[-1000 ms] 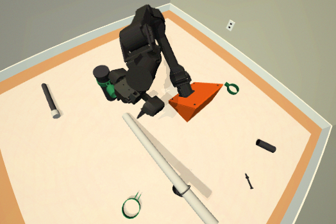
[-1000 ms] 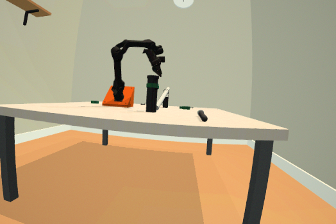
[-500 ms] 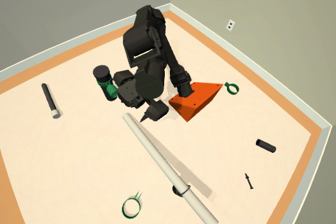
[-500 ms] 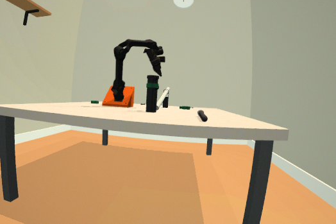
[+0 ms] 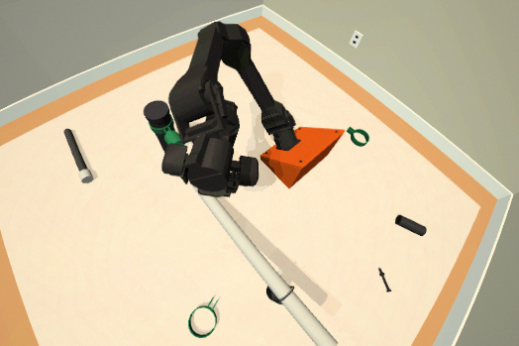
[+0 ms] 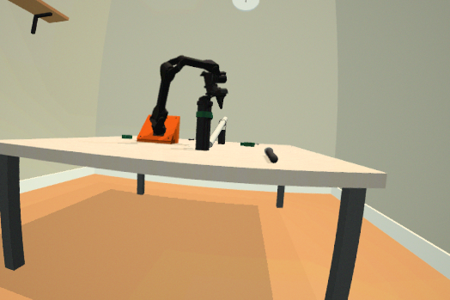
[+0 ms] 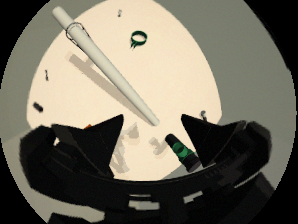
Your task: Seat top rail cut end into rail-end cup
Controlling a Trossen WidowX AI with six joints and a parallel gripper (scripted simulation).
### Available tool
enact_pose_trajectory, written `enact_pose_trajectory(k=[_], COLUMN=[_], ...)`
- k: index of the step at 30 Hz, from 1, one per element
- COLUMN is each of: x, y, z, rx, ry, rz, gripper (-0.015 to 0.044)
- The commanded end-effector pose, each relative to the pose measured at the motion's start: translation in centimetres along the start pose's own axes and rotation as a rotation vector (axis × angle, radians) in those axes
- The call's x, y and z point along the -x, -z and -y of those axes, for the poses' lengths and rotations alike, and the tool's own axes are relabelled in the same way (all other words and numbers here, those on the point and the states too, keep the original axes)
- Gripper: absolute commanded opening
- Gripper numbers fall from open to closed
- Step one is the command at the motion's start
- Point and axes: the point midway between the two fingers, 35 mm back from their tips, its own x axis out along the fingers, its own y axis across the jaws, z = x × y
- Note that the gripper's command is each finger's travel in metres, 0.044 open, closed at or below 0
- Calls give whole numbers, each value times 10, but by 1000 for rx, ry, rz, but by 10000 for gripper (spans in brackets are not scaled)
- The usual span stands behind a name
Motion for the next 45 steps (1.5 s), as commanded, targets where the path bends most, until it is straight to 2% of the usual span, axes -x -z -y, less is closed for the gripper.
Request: enact_pose_trajectory(k=[1, 20, 26, 45], x=[-50, -50, -81, -105], y=[2, 2, 7, 11], z=[-14, -14, -20, -25], rx=[681, 681, 680, 680], ry=[-242, -242, -241, -241], rz=[-92, -92, -93, -93], gripper=[440, 440, 440, 440])
